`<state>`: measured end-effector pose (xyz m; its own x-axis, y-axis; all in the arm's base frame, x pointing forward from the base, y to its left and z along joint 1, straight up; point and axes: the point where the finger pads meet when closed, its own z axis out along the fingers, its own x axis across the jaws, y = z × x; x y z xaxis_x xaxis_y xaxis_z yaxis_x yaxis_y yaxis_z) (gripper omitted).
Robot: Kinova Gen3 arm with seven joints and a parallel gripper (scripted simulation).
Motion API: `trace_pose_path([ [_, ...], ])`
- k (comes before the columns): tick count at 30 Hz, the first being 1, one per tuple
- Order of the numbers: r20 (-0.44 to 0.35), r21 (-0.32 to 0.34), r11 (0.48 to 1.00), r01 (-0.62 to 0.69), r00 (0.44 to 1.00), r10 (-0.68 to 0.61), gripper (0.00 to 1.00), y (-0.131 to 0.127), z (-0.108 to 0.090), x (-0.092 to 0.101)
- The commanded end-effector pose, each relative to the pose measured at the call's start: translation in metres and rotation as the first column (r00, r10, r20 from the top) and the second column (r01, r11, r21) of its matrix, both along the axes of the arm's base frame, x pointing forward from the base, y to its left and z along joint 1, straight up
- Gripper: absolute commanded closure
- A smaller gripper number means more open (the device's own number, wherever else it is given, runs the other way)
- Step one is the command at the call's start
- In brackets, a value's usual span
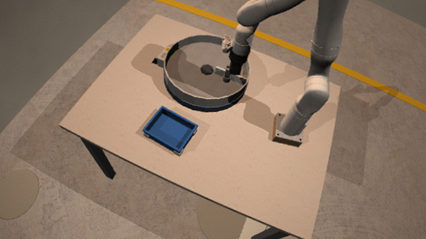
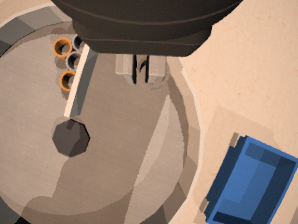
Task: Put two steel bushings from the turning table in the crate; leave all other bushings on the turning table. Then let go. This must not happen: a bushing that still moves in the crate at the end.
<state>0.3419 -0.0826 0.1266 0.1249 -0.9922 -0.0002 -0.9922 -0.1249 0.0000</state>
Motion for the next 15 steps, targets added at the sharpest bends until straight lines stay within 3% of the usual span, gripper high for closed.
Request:
trace_pose_path([
  [1,0.001,0.0,1.0,-0.002,1.0,0.002,1.0,0.001,0.0,0.001],
  [4,0.001,0.0,1.0,-0.002,1.0,0.002,1.0,0.001,0.0,0.001],
  [9,0.001,0.0,1.0,-0.002,1.0,0.002,1.0,0.048,0.0,0.023],
  [15,0.001,0.0,1.0,-0.002,1.0,0.002,1.0,0.048,0.0,0.023],
])
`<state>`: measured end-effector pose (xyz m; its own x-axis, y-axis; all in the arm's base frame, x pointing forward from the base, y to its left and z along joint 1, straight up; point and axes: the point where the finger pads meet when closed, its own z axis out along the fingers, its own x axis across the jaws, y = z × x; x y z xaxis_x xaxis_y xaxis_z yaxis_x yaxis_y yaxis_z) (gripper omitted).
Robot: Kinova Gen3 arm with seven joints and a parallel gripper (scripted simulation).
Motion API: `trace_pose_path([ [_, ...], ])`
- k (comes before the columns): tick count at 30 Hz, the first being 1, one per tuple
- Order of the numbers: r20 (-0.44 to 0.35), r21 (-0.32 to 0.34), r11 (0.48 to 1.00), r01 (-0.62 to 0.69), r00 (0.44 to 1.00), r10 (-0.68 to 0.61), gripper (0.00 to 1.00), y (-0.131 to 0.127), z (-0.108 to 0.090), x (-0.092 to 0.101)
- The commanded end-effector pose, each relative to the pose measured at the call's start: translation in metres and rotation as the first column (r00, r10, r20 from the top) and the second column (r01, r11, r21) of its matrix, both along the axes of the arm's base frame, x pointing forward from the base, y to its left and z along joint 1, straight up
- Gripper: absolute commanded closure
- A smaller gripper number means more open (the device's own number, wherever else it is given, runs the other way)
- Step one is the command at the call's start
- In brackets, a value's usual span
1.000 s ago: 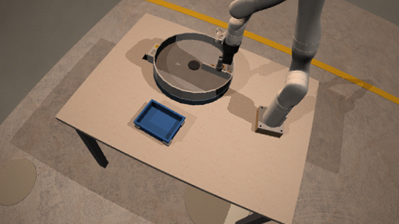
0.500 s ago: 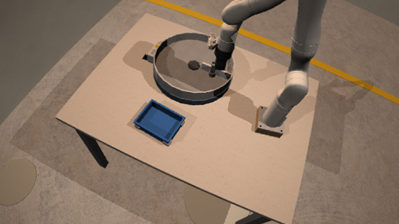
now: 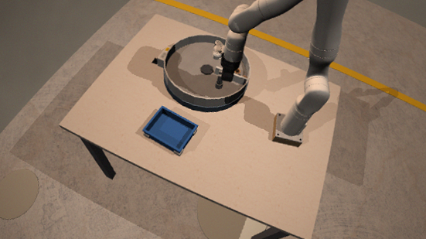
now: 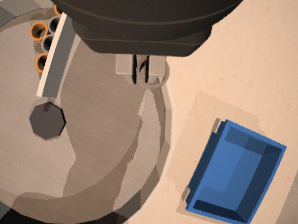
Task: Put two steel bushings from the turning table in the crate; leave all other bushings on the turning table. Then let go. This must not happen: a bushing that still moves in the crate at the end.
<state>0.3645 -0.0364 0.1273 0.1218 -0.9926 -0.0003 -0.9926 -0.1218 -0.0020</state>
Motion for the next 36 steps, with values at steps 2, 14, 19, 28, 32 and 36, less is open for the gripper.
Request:
trace_pose_path([
  [2,0.0,-0.001,1.0,-0.005,1.0,0.005,1.0,0.002,0.0,0.001],
  [14,0.0,-0.001,1.0,-0.005,1.0,0.005,1.0,0.049,0.0,0.023],
  [19,0.0,-0.001,1.0,-0.005,1.0,0.005,1.0,0.049,0.0,0.023],
  [28,0.001,-0.001,1.0,-0.005,1.0,0.005,1.0,0.096,0.0,0.046],
  [32,0.001,-0.001,1.0,-0.005,1.0,0.005,1.0,0.096,0.0,0.046],
  [36,0.001,-0.001,1.0,-0.005,1.0,0.005,1.0,0.096,0.0,0.046],
])
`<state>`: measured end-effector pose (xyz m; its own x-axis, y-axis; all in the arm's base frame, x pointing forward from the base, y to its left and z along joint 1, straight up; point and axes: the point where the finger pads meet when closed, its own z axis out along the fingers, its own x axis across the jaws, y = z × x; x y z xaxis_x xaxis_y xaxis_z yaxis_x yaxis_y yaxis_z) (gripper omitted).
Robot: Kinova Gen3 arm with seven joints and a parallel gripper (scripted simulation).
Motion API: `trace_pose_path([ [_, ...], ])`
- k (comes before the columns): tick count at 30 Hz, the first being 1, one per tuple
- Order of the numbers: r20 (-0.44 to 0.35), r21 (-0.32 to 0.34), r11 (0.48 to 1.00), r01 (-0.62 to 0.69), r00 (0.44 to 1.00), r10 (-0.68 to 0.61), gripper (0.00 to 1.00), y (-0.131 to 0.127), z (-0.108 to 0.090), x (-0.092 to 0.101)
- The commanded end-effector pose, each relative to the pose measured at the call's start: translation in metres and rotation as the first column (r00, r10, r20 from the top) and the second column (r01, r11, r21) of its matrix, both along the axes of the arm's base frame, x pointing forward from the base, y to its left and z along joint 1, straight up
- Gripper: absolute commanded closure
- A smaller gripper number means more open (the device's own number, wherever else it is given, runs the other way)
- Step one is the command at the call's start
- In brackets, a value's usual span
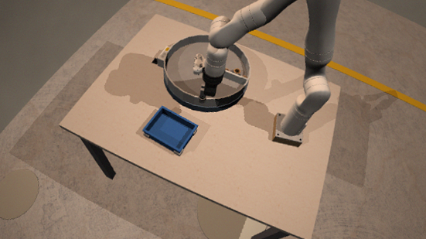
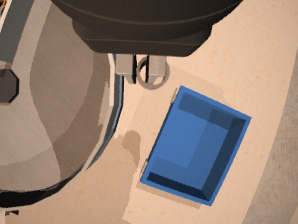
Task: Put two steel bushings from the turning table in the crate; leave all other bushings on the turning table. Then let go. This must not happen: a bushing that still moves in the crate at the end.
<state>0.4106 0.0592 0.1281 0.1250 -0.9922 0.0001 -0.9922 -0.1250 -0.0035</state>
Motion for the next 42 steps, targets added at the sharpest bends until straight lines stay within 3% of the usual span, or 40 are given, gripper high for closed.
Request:
trace_pose_path([
  [1,-0.001,0.0,1.0,-0.002,1.0,0.002,1.0,0.001,0.0,0.0],
  [4,-0.001,0.0,1.0,-0.002,1.0,0.002,1.0,0.001,0.0,0.0],
  [9,0.0,0.0,1.0,-0.001,1.0,0.001,1.0,0.048,0.0,0.023],
  [21,0.0,0.0,1.0,-0.001,1.0,0.001,1.0,0.048,0.0,0.023],
  [26,0.001,0.0,1.0,-0.001,1.0,0.001,1.0,0.095,0.001,0.046],
  [38,0.001,0.0,1.0,-0.001,1.0,0.001,1.0,0.095,0.001,0.046],
  [42,0.002,0.0,1.0,-0.002,1.0,0.002,1.0,0.095,-0.018,0.046],
])
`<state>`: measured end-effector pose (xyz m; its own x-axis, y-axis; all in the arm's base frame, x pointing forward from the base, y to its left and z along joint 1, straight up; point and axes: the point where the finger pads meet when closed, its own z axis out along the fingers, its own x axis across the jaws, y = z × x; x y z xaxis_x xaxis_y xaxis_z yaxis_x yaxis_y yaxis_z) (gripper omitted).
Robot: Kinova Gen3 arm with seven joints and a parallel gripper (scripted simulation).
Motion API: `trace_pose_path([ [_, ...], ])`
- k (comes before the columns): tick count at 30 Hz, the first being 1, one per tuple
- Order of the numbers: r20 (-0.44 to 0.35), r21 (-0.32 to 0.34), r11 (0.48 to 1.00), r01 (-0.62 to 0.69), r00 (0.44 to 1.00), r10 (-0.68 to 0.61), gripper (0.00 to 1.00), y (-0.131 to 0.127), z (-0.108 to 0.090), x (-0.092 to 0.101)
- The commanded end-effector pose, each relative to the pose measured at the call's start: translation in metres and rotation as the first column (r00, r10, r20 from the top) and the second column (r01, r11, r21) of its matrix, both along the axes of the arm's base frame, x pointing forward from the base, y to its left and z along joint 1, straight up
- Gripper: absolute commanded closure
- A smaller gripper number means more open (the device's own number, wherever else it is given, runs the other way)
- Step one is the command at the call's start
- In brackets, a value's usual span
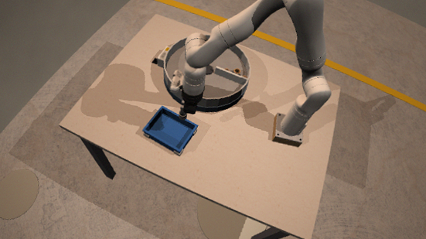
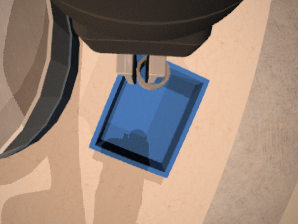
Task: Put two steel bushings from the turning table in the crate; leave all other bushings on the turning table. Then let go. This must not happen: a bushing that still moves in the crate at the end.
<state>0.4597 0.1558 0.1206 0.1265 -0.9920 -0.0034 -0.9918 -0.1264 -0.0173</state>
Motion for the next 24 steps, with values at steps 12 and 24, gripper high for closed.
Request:
trace_pose_path([
  [12,-0.012,-0.005,1.0,0.0,1.0,0.0,1.0,-0.001,-0.015,-0.003],
  [24,-0.012,-0.005,1.0,-0.001,1.0,0.001,1.0,-0.001,-0.039,-0.003],
])
